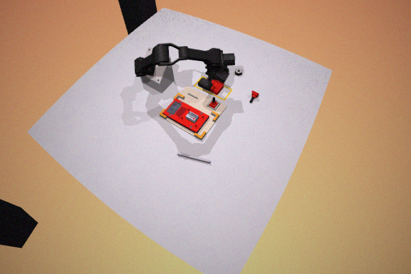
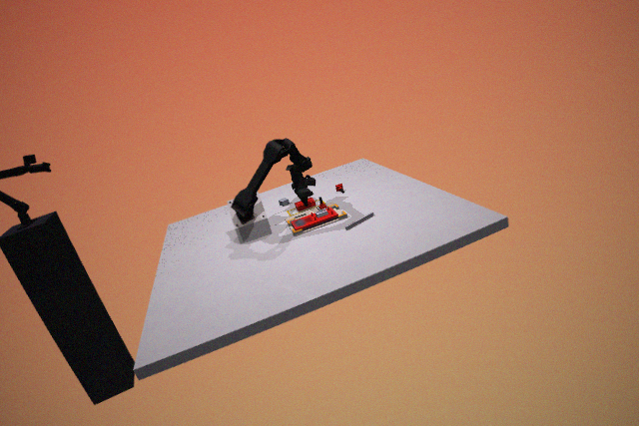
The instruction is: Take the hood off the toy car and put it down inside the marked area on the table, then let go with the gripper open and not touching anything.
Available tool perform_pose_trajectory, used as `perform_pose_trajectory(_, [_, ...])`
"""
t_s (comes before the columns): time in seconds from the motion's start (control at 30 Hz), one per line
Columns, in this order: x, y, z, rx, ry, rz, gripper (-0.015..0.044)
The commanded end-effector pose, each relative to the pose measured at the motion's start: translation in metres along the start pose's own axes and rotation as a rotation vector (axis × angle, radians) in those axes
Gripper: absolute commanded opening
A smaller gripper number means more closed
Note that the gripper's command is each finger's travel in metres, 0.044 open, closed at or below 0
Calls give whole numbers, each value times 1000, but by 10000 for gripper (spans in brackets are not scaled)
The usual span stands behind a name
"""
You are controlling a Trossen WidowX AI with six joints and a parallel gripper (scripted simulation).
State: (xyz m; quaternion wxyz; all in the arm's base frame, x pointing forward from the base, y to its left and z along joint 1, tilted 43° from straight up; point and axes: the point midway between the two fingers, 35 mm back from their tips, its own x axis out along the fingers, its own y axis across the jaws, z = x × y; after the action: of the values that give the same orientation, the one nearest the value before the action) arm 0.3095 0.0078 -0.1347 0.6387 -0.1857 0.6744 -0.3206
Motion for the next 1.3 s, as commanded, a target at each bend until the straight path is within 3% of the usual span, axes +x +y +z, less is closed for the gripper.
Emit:
perform_pose_trajectory(0.0, [3, -1, 0, -7, -3, -5, 0])
perform_pose_trajectory(0.2, [5, -1, 0, -7, -3, -5, 0])
perform_pose_trajectory(0.77, [1, 0, 0, 0, 0, 0, 440])
perform_pose_trajectory(1.03, [-67, 2, 0, -1, -1, -7, 440])
perform_pose_trajectory(1.27, [-69, 2, 0, -1, -1, -7, 440])
